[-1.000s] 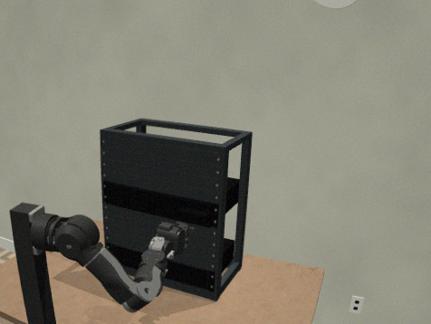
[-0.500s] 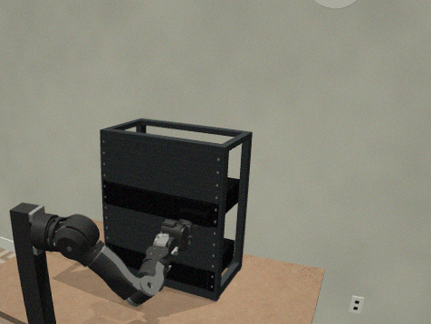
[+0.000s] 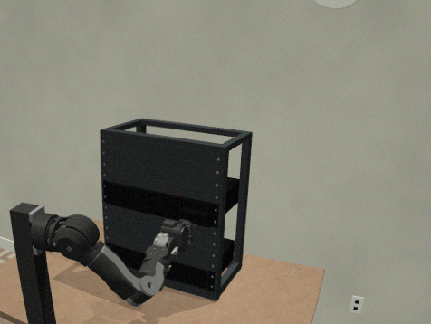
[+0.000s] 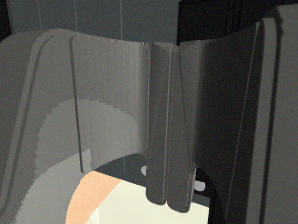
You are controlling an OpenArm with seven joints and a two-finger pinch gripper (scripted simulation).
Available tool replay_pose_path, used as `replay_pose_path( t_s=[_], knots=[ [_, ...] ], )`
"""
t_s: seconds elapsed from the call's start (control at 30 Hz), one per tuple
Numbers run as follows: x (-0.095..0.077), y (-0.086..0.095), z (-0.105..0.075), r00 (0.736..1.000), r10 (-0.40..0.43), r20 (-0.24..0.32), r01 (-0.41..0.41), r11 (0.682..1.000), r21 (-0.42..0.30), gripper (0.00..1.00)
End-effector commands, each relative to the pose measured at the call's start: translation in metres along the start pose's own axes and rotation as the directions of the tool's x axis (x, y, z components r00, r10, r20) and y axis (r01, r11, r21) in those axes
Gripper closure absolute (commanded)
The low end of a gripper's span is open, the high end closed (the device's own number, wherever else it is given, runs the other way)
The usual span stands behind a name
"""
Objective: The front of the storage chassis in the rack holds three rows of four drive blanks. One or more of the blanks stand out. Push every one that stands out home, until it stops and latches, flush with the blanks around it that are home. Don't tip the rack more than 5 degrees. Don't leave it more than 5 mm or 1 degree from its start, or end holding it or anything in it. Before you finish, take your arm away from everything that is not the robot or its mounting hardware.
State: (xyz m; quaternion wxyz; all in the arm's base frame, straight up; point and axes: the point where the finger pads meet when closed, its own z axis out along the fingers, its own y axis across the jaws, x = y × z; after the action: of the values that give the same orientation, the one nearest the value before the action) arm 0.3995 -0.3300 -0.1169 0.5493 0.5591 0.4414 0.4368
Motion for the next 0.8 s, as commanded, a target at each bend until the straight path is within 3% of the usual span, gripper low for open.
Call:
replay_pose_path(
  t_s=[0.0, 0.77],
  knots=[
    [0.0033, 0.0037, 0.0002, 1.0, -0.001, -0.006, 0.001, 1.0, -0.013, 1.0],
    [0.0032, 0.001, 0.0068, 1.0, 0.0, -0.004, 0.0, 1.0, -0.006, 1.0]
  ],
)
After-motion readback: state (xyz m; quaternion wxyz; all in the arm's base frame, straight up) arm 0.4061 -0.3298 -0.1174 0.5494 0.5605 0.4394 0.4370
